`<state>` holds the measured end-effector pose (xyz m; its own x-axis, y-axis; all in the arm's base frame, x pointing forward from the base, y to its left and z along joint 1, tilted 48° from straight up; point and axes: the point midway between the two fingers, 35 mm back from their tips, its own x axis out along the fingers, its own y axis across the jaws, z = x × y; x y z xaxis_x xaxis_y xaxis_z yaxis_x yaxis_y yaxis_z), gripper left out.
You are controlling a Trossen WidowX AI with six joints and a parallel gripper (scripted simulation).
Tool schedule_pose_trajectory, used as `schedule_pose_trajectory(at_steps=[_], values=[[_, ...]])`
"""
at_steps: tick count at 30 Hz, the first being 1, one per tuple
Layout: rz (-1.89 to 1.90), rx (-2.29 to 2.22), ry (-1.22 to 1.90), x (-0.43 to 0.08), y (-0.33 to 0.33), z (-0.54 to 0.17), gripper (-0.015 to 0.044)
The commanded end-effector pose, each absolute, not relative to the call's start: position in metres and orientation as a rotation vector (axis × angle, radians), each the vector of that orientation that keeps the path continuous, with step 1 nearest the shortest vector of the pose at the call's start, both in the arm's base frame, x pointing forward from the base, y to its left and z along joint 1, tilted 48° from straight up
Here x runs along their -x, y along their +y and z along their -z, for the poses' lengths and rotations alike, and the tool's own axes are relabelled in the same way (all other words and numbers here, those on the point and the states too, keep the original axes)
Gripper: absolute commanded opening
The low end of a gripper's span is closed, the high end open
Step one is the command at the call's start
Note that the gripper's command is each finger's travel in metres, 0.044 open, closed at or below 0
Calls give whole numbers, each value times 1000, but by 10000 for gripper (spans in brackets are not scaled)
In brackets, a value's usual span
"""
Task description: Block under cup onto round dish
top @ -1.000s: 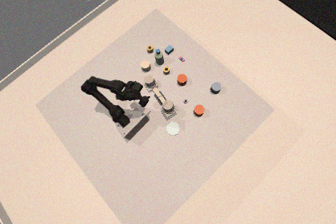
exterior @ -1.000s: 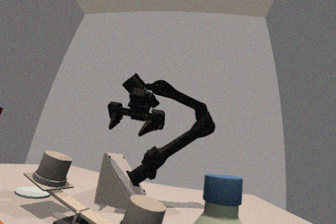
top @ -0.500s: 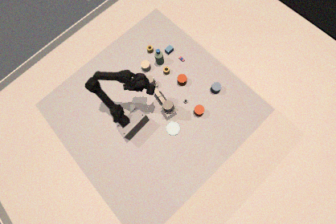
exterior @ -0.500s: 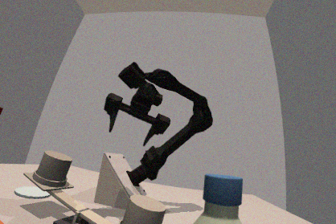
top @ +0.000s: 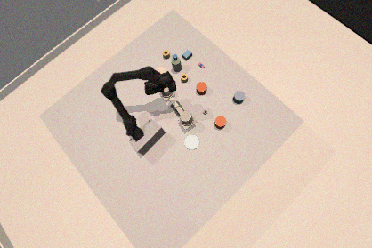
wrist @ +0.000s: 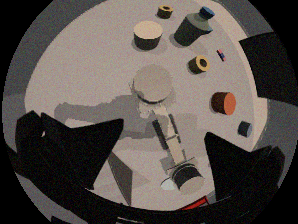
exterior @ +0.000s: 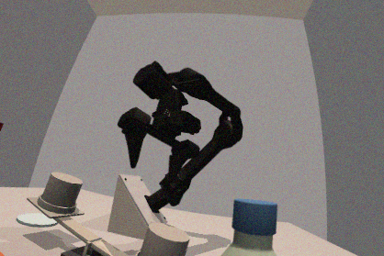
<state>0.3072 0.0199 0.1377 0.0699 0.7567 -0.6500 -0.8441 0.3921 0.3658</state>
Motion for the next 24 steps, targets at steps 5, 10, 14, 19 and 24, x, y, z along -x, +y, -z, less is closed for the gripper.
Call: schedule_pose_trajectory(at_steps=[5,10,14,19,24], values=[[-1412,319,814,-320,54,-138,440],[-1532,429,754,-324,77,-137,440],[-1622,510,703,-326,94,-136,440],[-1637,523,694,-327,97,-136,440],[-1637,523,694,-326,103,-131,440]])
